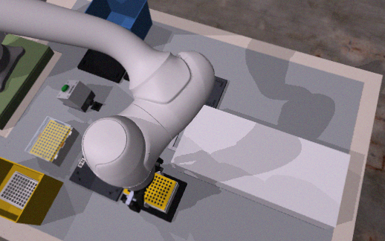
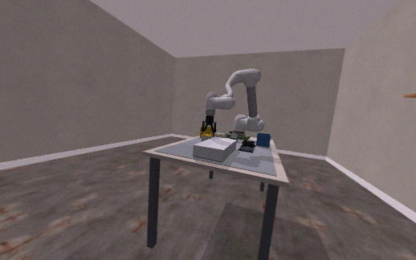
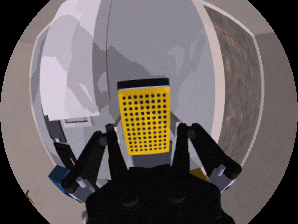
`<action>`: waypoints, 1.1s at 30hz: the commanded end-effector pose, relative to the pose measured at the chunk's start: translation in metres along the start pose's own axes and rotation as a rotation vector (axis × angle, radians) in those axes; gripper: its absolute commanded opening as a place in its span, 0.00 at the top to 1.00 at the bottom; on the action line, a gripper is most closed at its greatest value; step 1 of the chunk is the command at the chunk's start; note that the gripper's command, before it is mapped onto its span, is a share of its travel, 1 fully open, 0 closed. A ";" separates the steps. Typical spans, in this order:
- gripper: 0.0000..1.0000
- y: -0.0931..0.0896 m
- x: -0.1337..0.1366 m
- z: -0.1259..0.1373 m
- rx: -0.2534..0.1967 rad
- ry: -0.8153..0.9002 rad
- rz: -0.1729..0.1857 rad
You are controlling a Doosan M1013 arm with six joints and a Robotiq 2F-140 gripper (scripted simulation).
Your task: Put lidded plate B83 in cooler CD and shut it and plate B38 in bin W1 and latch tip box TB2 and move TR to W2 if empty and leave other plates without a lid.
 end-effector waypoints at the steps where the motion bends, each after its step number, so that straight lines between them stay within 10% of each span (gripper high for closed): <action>1: 1.00 0.004 0.000 0.000 0.000 0.000 0.000; 33: 1.00 0.042 0.000 0.000 0.000 0.000 0.000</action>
Point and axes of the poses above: the point where the finger pads meet when closed, its own y axis back along the fingers, its own x axis across the jaws, z = x × y, the point moved 5 cm from there along y, back along the fingers, and after that the axes turned 13 degrees about -y, right-handed, at the moved point
